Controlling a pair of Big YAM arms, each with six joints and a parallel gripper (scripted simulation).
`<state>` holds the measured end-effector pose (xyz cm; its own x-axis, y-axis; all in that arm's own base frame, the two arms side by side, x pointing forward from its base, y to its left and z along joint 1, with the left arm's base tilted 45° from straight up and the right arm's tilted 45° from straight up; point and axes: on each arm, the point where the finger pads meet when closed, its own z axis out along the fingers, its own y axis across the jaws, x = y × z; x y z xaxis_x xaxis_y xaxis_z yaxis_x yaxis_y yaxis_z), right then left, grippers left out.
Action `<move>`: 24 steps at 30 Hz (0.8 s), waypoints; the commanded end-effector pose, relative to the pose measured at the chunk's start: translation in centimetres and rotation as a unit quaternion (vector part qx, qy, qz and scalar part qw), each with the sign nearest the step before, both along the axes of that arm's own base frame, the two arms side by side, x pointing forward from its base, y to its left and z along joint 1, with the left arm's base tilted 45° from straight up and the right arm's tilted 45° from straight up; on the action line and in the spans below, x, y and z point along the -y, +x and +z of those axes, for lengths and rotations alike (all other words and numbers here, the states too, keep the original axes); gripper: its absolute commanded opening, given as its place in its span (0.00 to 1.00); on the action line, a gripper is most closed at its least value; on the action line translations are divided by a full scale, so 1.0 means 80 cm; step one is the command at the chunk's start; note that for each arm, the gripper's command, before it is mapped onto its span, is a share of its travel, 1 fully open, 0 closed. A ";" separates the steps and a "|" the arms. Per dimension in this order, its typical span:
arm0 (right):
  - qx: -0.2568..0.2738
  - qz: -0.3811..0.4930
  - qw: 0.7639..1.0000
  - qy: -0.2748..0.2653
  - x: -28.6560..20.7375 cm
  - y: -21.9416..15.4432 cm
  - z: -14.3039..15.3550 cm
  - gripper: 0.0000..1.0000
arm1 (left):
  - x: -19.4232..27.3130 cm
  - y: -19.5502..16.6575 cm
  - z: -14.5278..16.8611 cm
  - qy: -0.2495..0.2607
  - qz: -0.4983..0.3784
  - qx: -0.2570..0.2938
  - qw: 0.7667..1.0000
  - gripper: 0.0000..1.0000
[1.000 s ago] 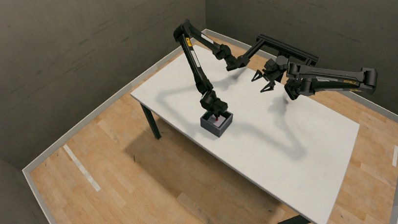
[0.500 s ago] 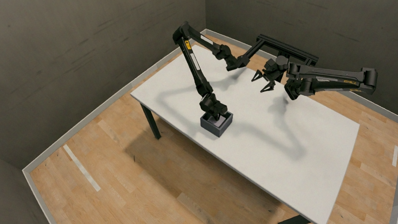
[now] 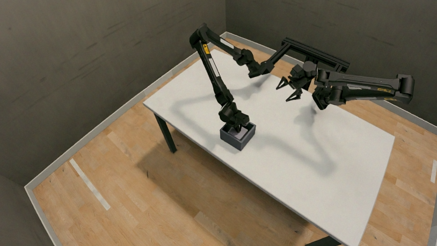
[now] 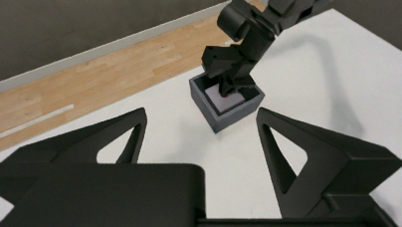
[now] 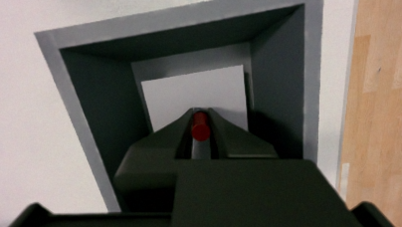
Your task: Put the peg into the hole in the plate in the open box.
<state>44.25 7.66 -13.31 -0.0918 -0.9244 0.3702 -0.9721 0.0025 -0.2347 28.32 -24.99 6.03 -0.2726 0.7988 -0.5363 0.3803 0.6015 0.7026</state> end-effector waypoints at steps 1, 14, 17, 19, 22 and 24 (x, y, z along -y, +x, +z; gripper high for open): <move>0.009 -0.006 1.000 0.001 -0.008 0.010 0.005 0.07 | 0.034 0.014 0.024 -0.030 -0.003 0.014 0.999 1.00; 0.007 0.001 1.000 0.000 -0.019 0.010 0.030 0.37 | 0.034 0.014 0.024 -0.030 -0.003 0.014 0.999 1.00; 0.001 0.001 1.000 -0.002 -0.020 -0.001 0.038 0.37 | 0.034 0.014 0.024 -0.030 -0.003 0.014 0.999 1.00; 0.001 0.001 1.000 -0.002 -0.020 -0.002 0.039 0.49 | 0.034 0.014 0.024 -0.030 -0.003 0.014 0.999 1.00; 0.001 0.001 1.000 -0.002 -0.023 -0.003 0.046 0.71 | 0.034 0.014 0.024 -0.030 -0.003 0.014 0.999 1.00; 0.002 0.001 1.000 -0.002 -0.028 -0.007 0.060 0.94 | 0.034 0.014 0.024 -0.030 -0.003 0.014 0.999 1.00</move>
